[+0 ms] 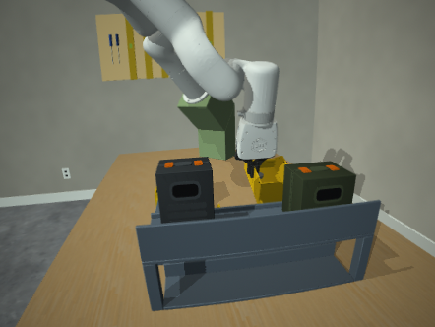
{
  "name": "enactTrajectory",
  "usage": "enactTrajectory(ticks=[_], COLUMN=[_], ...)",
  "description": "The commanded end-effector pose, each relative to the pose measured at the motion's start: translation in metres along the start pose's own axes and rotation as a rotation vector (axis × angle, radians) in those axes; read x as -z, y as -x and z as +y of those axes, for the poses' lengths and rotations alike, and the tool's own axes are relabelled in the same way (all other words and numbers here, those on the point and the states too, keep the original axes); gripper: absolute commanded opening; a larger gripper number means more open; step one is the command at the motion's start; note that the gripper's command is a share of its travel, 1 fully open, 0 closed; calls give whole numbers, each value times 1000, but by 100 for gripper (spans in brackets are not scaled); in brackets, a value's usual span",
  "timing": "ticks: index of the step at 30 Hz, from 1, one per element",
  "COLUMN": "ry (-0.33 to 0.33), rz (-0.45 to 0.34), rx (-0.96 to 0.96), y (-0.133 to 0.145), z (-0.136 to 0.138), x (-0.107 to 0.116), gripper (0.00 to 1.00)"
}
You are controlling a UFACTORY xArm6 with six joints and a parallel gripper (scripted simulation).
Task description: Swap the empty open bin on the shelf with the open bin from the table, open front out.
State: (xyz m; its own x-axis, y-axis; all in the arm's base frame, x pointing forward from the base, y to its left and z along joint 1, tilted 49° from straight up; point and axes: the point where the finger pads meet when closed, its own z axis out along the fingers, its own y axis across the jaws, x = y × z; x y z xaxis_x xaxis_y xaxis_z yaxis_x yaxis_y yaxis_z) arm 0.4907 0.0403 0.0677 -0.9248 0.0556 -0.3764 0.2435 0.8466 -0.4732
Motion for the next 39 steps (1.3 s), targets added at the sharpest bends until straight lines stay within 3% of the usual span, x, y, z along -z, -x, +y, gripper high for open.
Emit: enactTrajectory(ticks=[1, 39], ry=[2, 2], rz=[-2, -2], rx=[0, 0], y=[2, 38], z=[1, 1], x=[2, 12], gripper=[0, 0])
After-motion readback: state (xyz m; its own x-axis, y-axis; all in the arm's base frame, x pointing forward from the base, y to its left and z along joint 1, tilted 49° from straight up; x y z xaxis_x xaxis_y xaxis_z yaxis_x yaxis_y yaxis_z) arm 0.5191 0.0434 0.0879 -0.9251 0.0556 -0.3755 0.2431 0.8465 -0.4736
